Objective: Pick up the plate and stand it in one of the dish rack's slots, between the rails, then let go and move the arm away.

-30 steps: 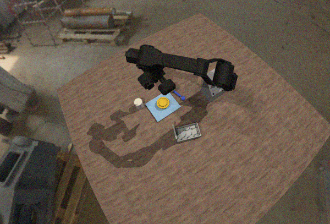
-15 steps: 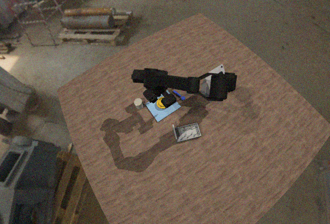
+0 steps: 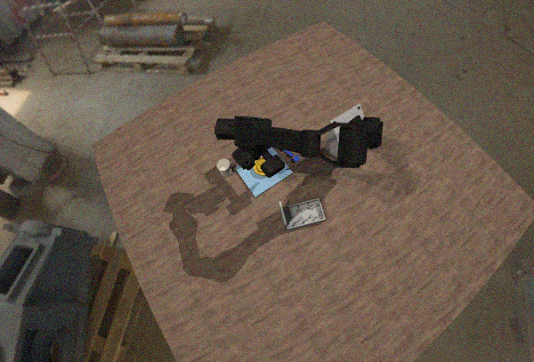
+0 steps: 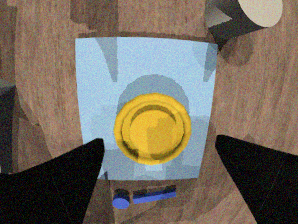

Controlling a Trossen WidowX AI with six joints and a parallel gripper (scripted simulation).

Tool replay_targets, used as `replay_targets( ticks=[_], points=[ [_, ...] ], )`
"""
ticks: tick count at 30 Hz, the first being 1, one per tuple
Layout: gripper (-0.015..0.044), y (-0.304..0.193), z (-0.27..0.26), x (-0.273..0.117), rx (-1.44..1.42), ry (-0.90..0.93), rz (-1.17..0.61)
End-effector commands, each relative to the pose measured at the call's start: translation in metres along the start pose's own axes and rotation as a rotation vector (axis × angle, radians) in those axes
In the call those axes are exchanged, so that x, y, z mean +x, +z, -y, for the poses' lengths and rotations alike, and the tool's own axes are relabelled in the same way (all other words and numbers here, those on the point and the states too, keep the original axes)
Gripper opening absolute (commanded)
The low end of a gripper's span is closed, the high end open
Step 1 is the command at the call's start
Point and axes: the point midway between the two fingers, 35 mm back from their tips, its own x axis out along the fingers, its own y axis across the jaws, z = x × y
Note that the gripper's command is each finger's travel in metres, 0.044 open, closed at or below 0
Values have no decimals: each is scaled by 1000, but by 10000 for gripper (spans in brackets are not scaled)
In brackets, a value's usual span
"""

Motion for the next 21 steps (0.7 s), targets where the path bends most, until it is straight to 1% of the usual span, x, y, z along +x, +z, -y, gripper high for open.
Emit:
replay_targets(
  ticks=[1, 21],
  points=[
    [400, -2, -1, 8, 9, 5, 1],
    [400, -4, -4, 39, 9, 8, 0]
  ],
)
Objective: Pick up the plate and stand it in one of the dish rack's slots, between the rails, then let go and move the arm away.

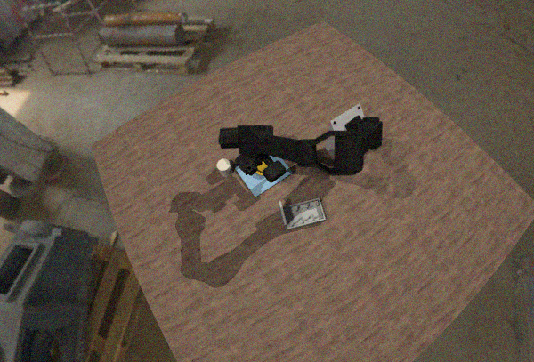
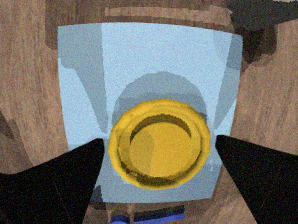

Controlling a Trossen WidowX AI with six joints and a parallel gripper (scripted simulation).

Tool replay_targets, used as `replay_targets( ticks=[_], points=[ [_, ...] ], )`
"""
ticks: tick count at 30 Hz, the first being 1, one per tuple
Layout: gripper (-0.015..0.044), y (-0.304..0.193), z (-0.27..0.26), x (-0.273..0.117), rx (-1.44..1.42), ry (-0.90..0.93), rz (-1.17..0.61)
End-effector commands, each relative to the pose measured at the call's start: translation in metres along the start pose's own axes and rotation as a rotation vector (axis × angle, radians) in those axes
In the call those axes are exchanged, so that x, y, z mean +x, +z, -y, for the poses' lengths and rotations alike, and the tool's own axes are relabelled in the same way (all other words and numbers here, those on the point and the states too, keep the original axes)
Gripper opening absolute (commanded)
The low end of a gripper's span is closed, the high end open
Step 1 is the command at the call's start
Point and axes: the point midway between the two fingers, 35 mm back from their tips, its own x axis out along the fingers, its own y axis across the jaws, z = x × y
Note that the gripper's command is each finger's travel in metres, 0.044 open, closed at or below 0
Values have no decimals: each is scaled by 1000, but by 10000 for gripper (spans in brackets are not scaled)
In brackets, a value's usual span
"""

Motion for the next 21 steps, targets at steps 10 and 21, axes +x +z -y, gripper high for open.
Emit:
replay_targets(
  ticks=[10, 21],
  points=[
    [384, -3, -1, 7, 9, 6, 0],
    [310, -3, -1, 7, 9, 6, 0]
  ],
)
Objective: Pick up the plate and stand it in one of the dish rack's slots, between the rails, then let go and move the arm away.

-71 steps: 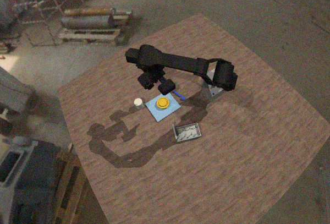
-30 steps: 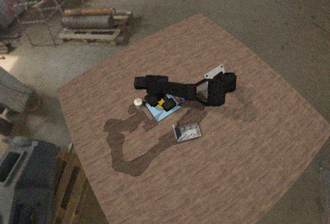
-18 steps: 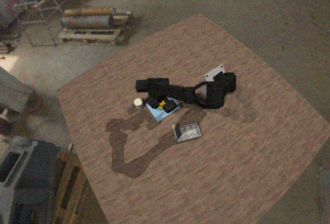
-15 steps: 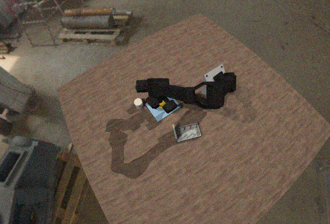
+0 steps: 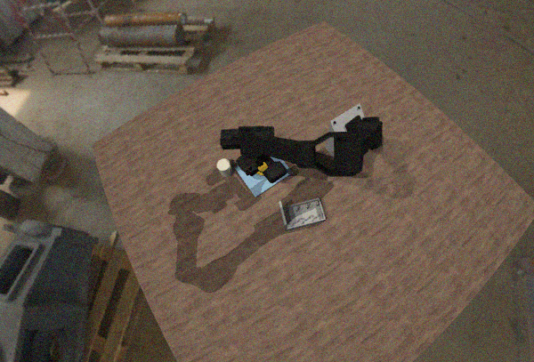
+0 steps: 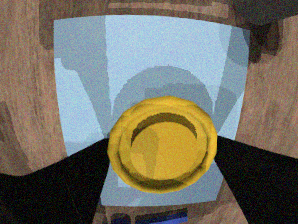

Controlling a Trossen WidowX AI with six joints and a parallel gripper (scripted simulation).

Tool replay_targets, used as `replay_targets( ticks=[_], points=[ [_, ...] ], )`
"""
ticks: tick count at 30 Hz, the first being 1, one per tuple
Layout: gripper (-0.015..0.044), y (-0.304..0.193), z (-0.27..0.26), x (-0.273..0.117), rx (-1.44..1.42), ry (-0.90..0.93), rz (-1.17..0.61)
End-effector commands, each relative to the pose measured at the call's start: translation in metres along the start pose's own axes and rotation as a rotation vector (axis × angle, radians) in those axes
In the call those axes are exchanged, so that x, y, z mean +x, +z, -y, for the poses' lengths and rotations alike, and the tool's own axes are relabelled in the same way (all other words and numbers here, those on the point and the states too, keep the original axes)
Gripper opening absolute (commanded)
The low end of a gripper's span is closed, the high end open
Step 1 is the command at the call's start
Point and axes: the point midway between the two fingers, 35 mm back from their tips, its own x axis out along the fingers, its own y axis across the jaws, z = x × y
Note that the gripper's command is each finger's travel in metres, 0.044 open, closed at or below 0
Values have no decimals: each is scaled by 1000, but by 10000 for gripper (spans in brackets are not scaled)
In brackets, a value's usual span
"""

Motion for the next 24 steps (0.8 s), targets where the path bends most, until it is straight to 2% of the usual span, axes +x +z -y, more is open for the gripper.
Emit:
replay_targets(
  ticks=[1, 12, 24],
  points=[
    [284, 0, 0, 0, 5, 2, 2],
    [0, 10, 7, -51, 7, -11, 4],
    [0, 12, 10, -115, 6, -16, 3]
  ],
)
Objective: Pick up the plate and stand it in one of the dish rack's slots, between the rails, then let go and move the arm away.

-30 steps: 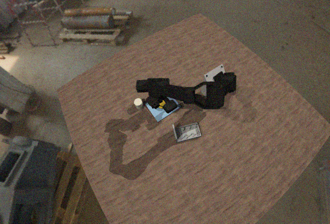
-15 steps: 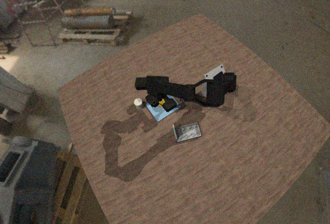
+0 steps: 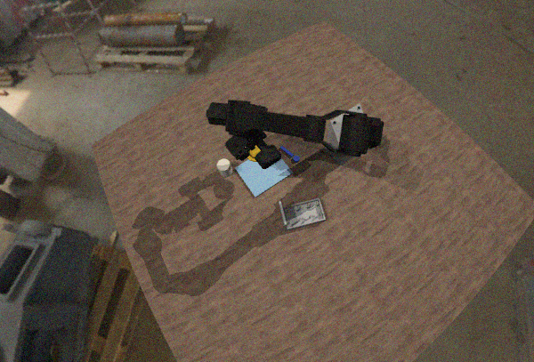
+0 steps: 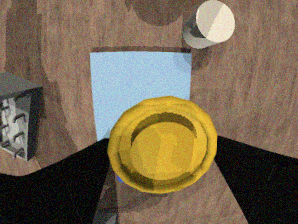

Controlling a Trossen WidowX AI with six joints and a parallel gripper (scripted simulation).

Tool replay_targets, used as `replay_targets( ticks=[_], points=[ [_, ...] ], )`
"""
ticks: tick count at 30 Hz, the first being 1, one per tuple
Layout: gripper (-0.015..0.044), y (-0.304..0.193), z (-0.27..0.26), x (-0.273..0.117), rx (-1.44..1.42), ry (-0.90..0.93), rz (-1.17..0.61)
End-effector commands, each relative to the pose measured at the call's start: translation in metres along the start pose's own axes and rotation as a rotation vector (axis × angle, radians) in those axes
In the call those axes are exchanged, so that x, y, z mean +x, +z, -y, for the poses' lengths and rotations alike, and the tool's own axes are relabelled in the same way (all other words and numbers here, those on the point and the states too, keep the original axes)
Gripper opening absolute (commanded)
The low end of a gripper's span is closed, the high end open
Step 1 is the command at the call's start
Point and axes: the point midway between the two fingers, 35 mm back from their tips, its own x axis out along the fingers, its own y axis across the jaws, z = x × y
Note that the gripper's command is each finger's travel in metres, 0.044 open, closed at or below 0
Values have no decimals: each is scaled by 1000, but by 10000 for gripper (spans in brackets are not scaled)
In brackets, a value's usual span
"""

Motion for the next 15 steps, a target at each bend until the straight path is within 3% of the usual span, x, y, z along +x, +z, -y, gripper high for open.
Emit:
replay_targets(
  ticks=[1, 15],
  points=[
    [0, 3, 1, -25, -11, -9, 6],
    [0, 0, 1, -78, -12, 0, 4]
  ],
)
